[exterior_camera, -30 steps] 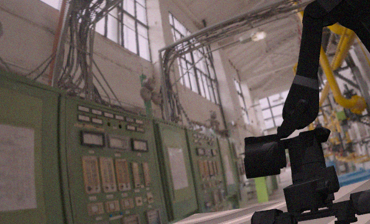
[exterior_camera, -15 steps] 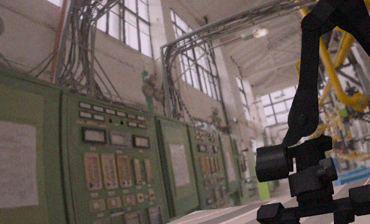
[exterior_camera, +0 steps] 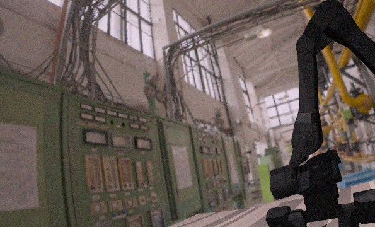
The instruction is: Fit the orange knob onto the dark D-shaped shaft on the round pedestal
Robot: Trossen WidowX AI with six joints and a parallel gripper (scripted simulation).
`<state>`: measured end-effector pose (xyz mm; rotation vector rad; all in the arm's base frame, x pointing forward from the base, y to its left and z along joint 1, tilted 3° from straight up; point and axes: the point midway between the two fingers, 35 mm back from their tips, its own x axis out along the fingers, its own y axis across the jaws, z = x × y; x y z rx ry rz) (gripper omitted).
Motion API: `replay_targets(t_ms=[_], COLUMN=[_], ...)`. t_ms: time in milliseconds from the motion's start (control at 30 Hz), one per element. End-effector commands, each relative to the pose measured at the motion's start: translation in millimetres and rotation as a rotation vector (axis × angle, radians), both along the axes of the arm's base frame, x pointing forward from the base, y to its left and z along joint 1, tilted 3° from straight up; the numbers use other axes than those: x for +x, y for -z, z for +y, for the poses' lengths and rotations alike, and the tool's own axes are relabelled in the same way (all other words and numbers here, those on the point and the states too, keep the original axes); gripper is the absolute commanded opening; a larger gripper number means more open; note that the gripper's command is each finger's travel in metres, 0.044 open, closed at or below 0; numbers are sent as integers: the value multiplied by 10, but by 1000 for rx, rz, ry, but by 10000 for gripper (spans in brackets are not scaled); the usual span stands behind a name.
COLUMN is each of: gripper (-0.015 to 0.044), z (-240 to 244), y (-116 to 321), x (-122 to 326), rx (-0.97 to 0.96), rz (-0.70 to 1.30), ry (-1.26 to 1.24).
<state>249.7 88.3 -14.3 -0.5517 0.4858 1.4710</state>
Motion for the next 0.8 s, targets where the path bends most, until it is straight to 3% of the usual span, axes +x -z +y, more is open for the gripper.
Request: replay_targets(t_ms=[0,267,433,533,767], gripper=[179,179,179,258,260], z=[-49,-123,-118,-105,-105], y=[15,51,30,36,36], x=[1,-3,-2,-4,-4], rx=[76,203,136,167,167], rz=[-3,-5,-4,-1,-1], ry=[-1,-7,-3,-4,-4])
